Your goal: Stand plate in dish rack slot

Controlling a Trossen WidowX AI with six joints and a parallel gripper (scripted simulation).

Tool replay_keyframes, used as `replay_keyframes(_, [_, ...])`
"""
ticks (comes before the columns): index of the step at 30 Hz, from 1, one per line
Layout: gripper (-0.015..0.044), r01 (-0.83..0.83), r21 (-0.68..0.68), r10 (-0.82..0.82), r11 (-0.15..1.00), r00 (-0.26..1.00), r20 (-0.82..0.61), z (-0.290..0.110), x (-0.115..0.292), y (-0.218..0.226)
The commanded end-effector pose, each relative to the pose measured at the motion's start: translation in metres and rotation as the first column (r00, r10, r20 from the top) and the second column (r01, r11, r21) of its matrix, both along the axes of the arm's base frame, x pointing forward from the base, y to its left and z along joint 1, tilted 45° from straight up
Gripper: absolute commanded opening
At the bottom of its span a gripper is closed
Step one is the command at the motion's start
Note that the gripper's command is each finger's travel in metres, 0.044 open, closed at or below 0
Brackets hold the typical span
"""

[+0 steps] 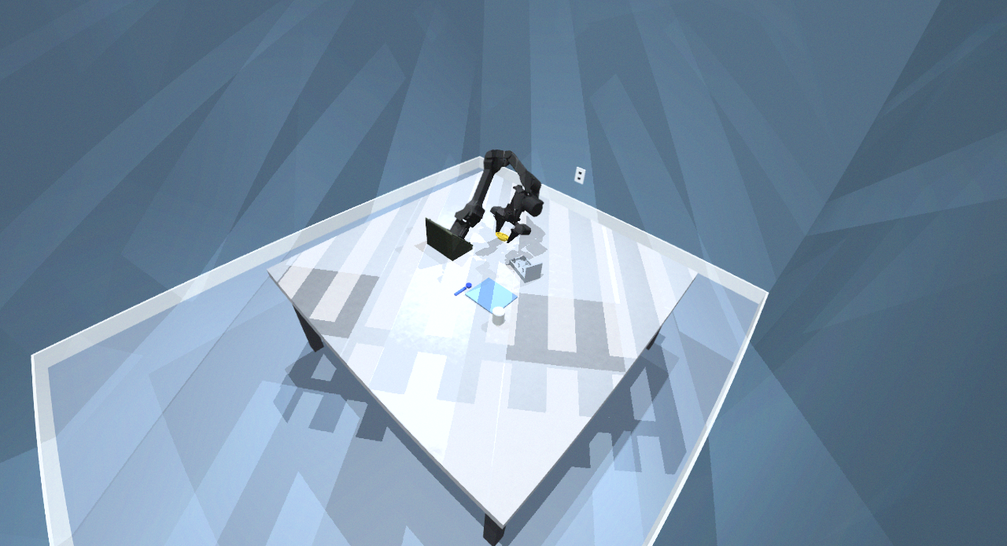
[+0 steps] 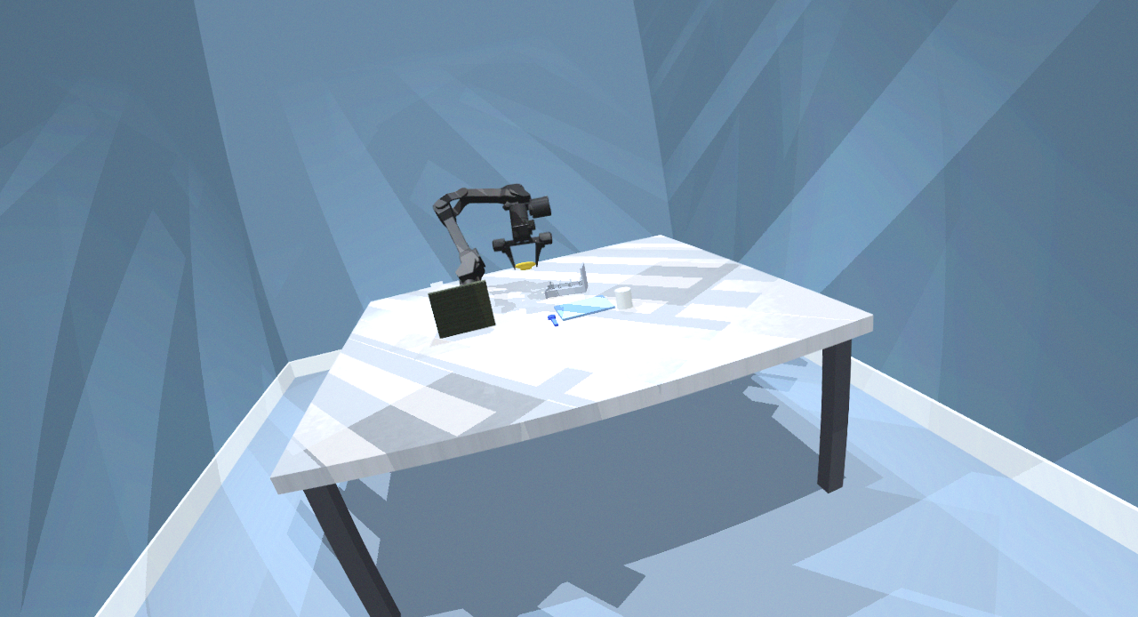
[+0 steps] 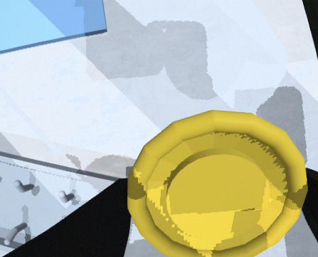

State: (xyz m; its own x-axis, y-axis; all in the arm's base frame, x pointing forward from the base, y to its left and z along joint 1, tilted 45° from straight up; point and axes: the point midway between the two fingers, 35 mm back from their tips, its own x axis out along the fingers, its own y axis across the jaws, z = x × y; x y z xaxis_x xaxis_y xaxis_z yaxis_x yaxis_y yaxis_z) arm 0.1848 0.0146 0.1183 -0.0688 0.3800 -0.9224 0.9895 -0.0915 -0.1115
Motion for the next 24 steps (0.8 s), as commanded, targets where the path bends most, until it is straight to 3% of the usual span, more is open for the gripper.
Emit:
replay_keyframes(1, [0.0,-0.044,-0.072,0.045,0.996,0.999,0.016,-0.008,-0.002,0.0])
replay_keyframes(24, [0.0,-0.243,-0.506,0.349,0.828,0.929,0.125,-0.042,0.01,0.0])
